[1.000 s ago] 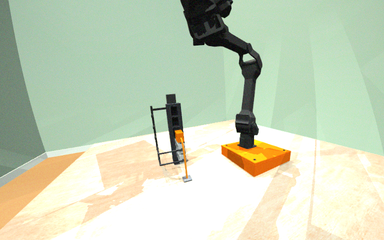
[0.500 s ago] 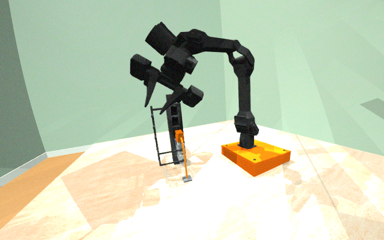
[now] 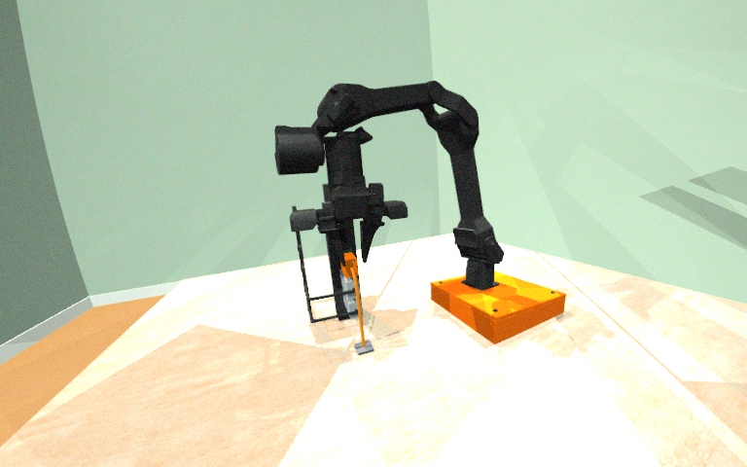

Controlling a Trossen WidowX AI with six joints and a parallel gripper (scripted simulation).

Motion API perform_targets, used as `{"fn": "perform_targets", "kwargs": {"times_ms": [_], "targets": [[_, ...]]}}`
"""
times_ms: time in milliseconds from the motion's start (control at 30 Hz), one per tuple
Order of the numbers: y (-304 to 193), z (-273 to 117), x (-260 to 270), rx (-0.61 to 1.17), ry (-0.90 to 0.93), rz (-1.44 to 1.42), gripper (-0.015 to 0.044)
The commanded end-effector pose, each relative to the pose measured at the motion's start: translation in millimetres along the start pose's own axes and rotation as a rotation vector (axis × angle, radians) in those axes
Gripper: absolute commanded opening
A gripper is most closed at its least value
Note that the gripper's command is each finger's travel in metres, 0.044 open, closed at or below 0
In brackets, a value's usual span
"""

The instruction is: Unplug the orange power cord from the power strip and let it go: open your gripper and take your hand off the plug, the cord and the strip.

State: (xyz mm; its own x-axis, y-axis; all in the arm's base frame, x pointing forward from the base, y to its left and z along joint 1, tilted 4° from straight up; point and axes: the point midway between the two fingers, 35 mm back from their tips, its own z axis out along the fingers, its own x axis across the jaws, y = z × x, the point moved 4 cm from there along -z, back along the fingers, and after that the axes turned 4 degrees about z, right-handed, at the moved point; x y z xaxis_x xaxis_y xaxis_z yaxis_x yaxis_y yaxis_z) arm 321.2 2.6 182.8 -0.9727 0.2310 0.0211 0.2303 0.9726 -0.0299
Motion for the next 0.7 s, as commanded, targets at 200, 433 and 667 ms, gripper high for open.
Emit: {"fn": "perform_targets", "kwargs": {"times_ms": [200, 433, 667], "targets": [[-7.1, -0.6, -2.0, 0.013, 0.005, -0.007, 0.016], [-18.3, -0.8, -3.1, 0.014, 0.005, -0.007, 0.016], [-29.5, -0.9, -3.8, 0.015, 0.005, -0.007, 0.016]]}}
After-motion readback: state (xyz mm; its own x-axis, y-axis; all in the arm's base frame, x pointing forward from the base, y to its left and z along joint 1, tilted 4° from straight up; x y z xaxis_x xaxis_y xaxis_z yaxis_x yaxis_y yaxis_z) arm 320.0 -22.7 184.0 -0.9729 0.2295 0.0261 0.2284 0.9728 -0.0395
